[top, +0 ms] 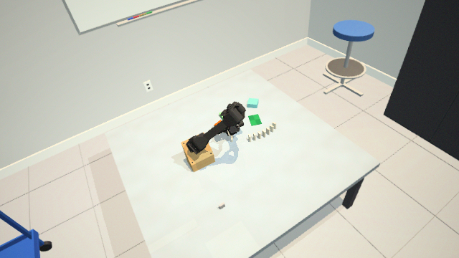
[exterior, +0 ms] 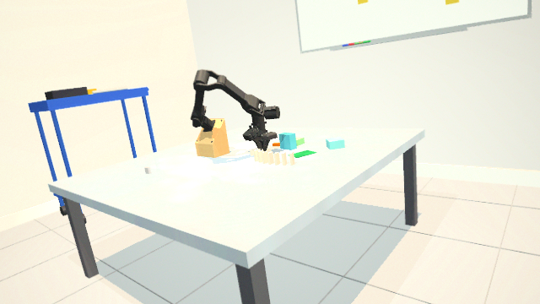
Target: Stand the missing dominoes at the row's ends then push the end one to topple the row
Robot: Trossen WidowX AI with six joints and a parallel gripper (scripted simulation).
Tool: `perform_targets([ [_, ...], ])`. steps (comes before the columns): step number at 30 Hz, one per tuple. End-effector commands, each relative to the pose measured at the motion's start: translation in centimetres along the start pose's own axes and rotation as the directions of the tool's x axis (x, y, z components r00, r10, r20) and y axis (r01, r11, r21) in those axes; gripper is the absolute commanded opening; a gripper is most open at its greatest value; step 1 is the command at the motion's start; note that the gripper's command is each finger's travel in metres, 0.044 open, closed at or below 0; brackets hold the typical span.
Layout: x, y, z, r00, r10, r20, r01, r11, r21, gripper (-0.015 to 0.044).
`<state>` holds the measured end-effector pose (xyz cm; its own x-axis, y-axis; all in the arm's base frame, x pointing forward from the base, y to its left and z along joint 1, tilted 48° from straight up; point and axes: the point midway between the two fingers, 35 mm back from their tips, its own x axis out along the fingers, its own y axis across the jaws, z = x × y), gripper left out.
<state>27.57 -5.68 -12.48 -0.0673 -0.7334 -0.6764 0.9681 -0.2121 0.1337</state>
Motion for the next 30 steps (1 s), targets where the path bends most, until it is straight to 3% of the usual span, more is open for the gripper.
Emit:
perform_targets([
  [1, 0.1, -0.1, 0.0, 1.000, 0.000, 0.003, 0.000, 1.000, -0.005, 0.0107],
  [8, -0.8, -0.1, 0.0, 1.000, 0.000, 0.003, 0.000, 1.000, -0.005, 0.0107],
  [19, -15.7, -1.2, -0.3, 1.000, -0.002, -0.004, 0.002, 1.000, -0.006, 0.0107],
  [27, -16.1, -1.1, -0.2, 1.000, -0.002, -0.005, 0.002, 1.000, -0.019, 0.0107],
  [30, -16.3, -0.1, 1.5, 1.000, -0.003, -0.013, 0.001, 0.980, -0.199, 0.0107],
])
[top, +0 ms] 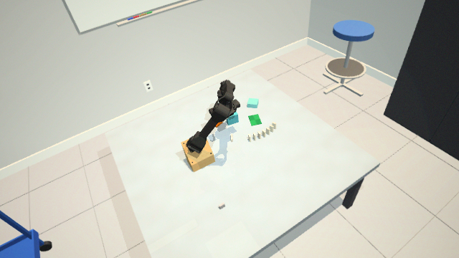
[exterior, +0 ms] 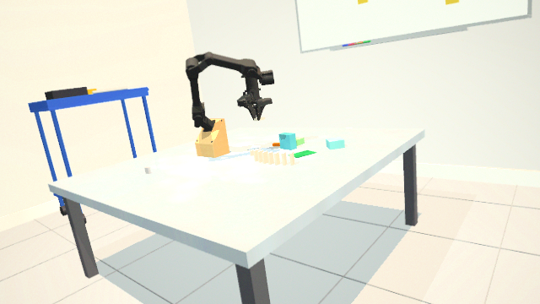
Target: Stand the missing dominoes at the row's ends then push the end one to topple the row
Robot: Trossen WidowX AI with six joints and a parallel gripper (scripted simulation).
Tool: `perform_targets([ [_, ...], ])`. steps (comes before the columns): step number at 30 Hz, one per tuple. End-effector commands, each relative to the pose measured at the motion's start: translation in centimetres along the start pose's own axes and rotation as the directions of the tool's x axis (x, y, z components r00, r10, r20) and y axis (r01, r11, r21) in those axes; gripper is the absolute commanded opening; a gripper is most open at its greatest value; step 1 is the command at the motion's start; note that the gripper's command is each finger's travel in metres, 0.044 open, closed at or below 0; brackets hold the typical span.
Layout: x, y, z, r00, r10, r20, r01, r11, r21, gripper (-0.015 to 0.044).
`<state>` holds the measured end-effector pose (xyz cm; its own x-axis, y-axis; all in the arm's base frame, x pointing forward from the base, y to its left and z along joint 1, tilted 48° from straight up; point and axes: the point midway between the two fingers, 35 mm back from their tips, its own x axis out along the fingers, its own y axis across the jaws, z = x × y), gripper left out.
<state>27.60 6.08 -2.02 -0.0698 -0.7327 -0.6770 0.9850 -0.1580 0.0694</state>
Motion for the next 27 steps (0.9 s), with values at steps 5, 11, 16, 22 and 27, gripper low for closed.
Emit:
perform_targets([
  [5, -0.8, 2.4, 5.6, 1.000, 0.001, -0.024, -0.013, 0.875, -0.483, 0.0107],
  [11, -0.8, 3.5, 10.8, 1.000, 0.004, -0.027, -0.024, 0.566, -0.824, 0.0107],
  [16, -0.7, 3.7, 13.2, 1.000, 0.005, -0.024, -0.024, 0.381, -0.924, 0.0107],
  [22, -0.6, 3.7, 16.0, 1.000, 0.005, -0.017, -0.018, 0.150, -0.988, 0.0107],
  [27, -0.5, 3.5, 18.3, 1.000, 0.004, -0.010, -0.009, -0.051, -0.999, 0.0107],
])
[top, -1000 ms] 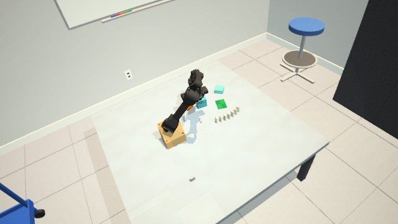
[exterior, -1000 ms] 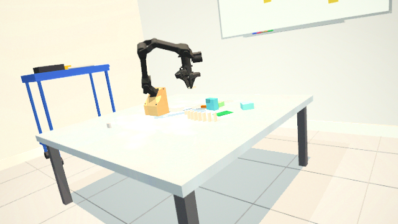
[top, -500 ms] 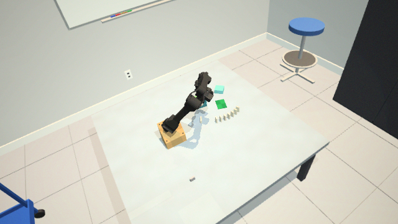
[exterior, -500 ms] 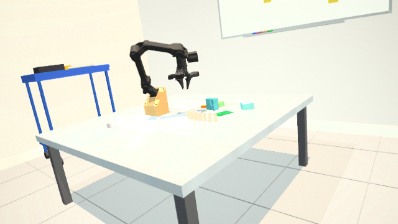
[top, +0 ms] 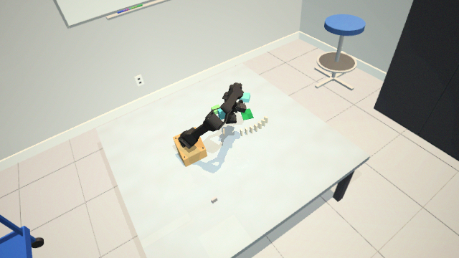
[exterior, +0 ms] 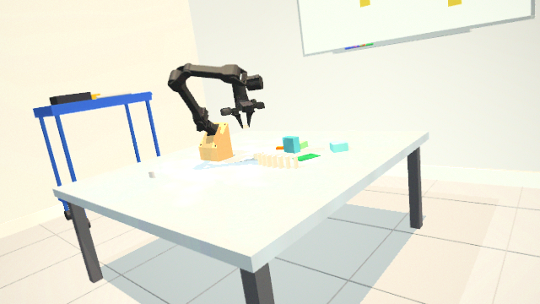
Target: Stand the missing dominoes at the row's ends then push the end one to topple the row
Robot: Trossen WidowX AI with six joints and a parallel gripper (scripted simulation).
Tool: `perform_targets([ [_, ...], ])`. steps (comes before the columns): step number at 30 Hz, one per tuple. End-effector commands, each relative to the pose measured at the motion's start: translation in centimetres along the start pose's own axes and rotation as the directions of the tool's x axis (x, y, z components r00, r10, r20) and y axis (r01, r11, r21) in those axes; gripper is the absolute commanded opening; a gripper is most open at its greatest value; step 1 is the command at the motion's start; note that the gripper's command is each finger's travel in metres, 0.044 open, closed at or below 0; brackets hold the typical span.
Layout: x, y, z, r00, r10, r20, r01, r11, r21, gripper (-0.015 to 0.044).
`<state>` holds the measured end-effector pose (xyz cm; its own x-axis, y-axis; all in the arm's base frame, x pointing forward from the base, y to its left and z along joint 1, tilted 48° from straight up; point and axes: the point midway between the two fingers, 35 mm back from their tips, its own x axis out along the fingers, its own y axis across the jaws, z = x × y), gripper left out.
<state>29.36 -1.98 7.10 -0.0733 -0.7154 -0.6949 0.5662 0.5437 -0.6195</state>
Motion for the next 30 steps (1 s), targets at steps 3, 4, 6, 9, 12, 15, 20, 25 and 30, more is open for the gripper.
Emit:
perform_targets([
  [3, -0.2, -7.4, 3.1, 1.000, -0.014, 0.018, 0.022, 0.816, -0.578, 0.0107],
  [4, -0.2, -7.8, 3.2, 1.000, -0.016, 0.019, 0.024, 0.792, -0.611, 0.0107],
  [6, -0.2, -8.8, 3.4, 1.000, -0.020, 0.020, 0.028, 0.739, -0.673, 0.0107],
  [9, -0.2, -9.5, 3.6, 1.000, -0.024, 0.021, 0.031, 0.695, -0.719, 0.0107],
  [12, -0.2, -9.5, 3.6, 1.000, -0.024, 0.021, 0.031, 0.695, -0.719, 0.0107],
  [15, -0.2, -9.5, 3.6, 1.000, -0.024, 0.021, 0.031, 0.695, -0.719, 0.0107],
  [20, -0.2, -9.5, 3.6, 1.000, -0.024, 0.021, 0.031, 0.695, -0.719, 0.0107],
  [25, 0.1, -9.4, 3.4, 1.000, -0.010, 0.009, 0.013, 0.698, -0.716, 0.0107],
  [30, 1.8, -8.8, 2.5, 0.993, 0.098, -0.062, -0.113, 0.716, -0.689, 0.0107],
])
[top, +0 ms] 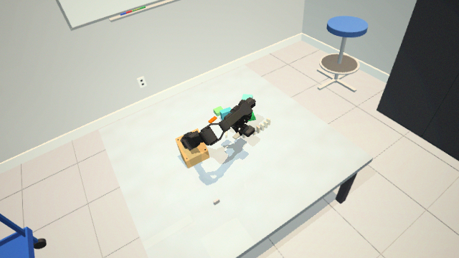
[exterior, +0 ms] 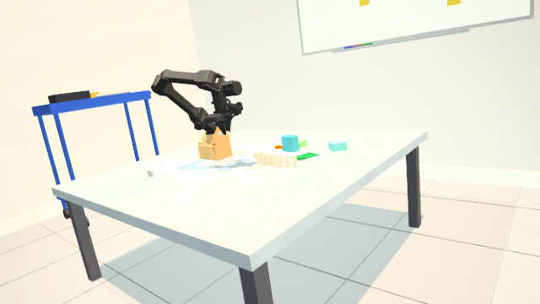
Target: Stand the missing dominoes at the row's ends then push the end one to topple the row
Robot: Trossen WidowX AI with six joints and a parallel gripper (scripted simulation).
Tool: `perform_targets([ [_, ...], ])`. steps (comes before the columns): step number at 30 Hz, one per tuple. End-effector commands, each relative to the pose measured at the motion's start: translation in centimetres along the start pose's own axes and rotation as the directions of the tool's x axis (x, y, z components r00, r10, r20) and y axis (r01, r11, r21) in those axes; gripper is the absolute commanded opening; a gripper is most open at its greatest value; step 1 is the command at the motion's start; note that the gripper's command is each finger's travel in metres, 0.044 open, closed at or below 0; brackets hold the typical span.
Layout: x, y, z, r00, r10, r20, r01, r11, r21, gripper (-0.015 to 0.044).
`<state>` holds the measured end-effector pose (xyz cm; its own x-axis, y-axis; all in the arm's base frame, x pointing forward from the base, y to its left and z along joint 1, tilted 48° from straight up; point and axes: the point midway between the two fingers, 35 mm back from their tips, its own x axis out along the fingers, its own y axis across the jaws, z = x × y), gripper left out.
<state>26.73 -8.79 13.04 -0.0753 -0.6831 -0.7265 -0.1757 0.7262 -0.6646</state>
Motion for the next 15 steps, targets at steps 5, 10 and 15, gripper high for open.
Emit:
perform_targets([
  [5, 2.4, 1.3, -0.2, 0.980, 0.186, 0.073, -0.190, 0.981, 0.047, 0.0107],
  [10, 3.7, 2.1, 0.0, 0.946, 0.287, 0.152, -0.299, 0.952, 0.066, 0.0107],
  [15, 4.7, 2.6, 0.4, 0.898, 0.363, 0.248, -0.390, 0.918, 0.069, 0.0107],
])
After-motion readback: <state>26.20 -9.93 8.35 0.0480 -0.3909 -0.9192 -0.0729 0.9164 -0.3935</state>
